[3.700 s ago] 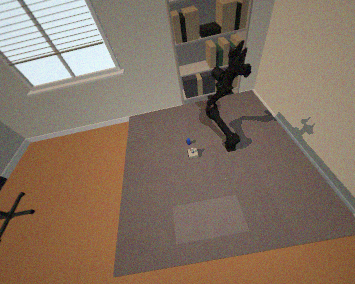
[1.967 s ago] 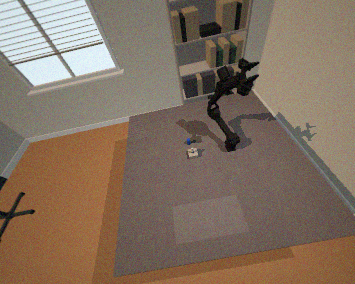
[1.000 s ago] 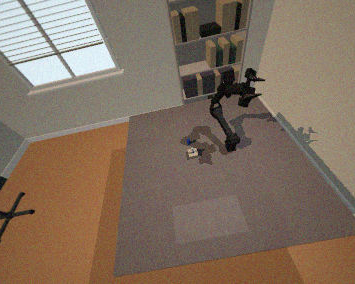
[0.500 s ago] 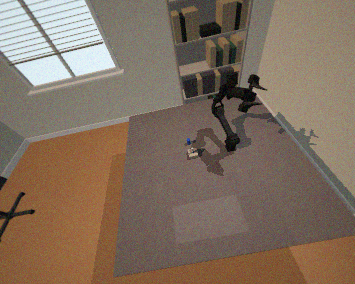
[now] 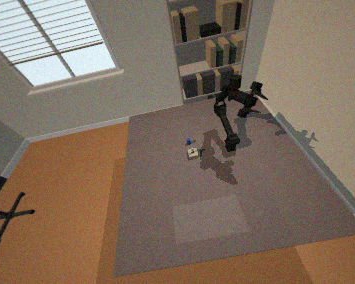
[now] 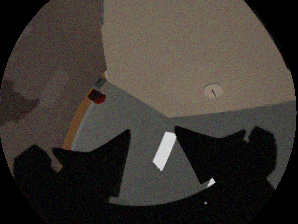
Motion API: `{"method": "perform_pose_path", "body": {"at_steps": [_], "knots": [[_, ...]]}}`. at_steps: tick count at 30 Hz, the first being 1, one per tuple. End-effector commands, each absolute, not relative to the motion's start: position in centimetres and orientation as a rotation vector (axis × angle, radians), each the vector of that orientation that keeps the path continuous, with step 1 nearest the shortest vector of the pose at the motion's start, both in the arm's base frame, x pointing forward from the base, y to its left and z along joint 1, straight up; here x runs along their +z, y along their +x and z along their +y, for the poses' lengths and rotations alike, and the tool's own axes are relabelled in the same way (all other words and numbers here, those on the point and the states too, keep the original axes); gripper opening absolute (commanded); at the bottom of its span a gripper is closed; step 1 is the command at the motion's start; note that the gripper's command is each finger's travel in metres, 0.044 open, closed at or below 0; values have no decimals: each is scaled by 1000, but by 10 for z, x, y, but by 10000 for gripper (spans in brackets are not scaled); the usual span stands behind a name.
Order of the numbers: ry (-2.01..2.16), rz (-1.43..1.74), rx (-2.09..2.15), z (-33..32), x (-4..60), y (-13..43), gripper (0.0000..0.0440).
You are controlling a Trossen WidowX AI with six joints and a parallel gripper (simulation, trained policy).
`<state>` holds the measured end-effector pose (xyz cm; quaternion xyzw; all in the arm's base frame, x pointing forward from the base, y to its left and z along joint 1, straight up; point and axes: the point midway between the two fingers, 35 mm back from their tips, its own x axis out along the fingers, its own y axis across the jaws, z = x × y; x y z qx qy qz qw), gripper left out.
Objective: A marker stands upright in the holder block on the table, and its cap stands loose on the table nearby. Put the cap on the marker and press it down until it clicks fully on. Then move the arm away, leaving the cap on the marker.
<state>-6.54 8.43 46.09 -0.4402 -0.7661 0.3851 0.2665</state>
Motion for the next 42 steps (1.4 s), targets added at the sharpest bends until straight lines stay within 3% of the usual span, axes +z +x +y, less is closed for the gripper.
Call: {"method": "perform_pose_path", "body": {"at_steps": [1,42], "knots": [[-1226,-2040,1102,91,450,-65,320],[-1577,-1650,1500,137,372,-41,324]]}}
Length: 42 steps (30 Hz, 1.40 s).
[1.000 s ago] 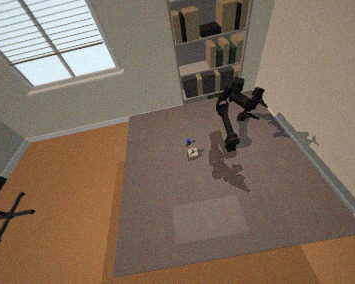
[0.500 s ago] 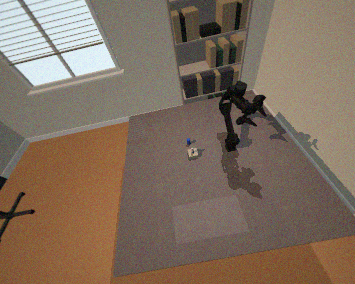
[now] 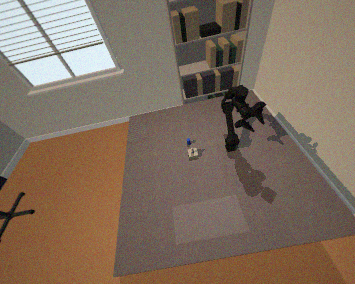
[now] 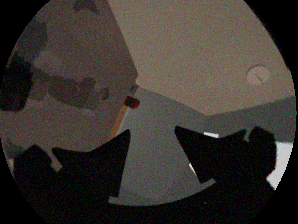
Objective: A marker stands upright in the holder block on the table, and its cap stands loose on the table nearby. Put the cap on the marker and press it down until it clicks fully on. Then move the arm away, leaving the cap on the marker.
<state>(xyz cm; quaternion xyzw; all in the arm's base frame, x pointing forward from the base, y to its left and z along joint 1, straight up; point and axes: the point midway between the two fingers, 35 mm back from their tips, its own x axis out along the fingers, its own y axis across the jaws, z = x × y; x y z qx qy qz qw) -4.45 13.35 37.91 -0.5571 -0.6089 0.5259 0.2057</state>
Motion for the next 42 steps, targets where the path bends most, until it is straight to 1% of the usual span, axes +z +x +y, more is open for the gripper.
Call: {"method": "perform_pose_path", "body": {"at_steps": [1,42], "knots": [[-1584,-1639,1508,138,370,-40,324],[-1818,-1140,1707,167,322,21,327]]}}
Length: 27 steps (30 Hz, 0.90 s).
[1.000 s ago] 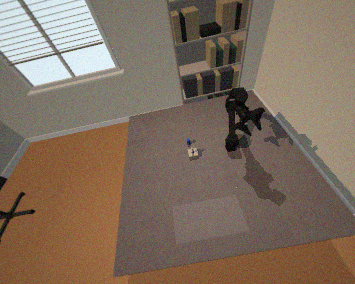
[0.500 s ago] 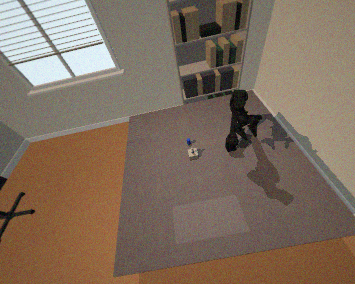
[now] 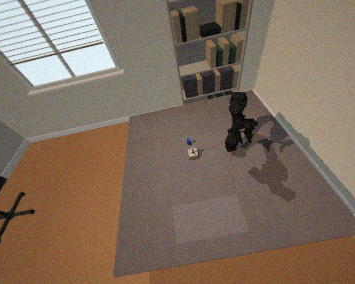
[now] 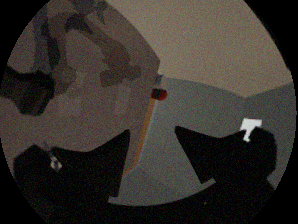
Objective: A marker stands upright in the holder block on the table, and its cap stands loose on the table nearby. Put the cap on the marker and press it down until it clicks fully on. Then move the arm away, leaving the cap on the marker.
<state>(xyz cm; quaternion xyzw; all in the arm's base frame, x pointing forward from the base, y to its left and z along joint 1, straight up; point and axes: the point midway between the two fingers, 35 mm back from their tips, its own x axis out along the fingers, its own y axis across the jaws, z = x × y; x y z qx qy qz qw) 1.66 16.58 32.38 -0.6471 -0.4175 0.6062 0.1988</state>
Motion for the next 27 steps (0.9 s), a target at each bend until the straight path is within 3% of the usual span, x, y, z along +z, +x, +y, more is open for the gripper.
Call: {"method": "perform_pose_path", "body": {"at_steps": [1,27], "knots": [[-1822,-1128,1710,167,321,23,327],[-1878,-830,1761,169,301,76,328]]}}
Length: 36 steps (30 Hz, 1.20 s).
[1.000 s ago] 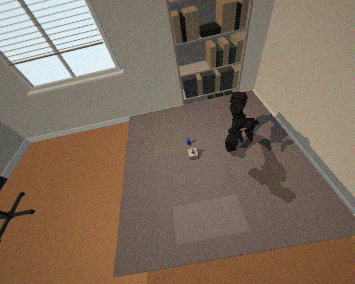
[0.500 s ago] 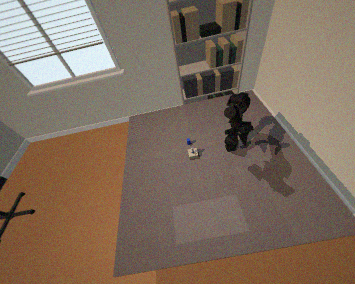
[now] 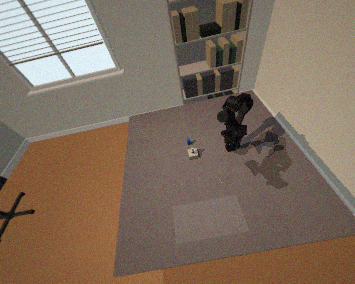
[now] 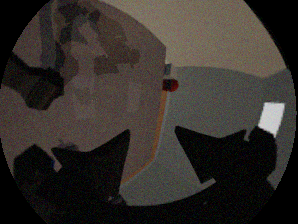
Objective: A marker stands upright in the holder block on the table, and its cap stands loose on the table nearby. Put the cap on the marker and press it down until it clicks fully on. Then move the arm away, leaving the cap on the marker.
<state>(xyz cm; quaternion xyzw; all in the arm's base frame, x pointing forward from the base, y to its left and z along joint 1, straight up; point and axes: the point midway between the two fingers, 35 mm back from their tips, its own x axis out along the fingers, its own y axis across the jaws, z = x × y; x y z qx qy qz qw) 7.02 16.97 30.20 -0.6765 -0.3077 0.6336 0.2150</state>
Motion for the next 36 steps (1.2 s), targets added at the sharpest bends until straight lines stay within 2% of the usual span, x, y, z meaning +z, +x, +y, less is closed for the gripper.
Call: {"method": "perform_pose_path", "body": {"at_steps": [1,36], "knots": [[-1879,-820,1762,169,301,78,328],[-1906,-442,1772,134,276,157,325]]}}
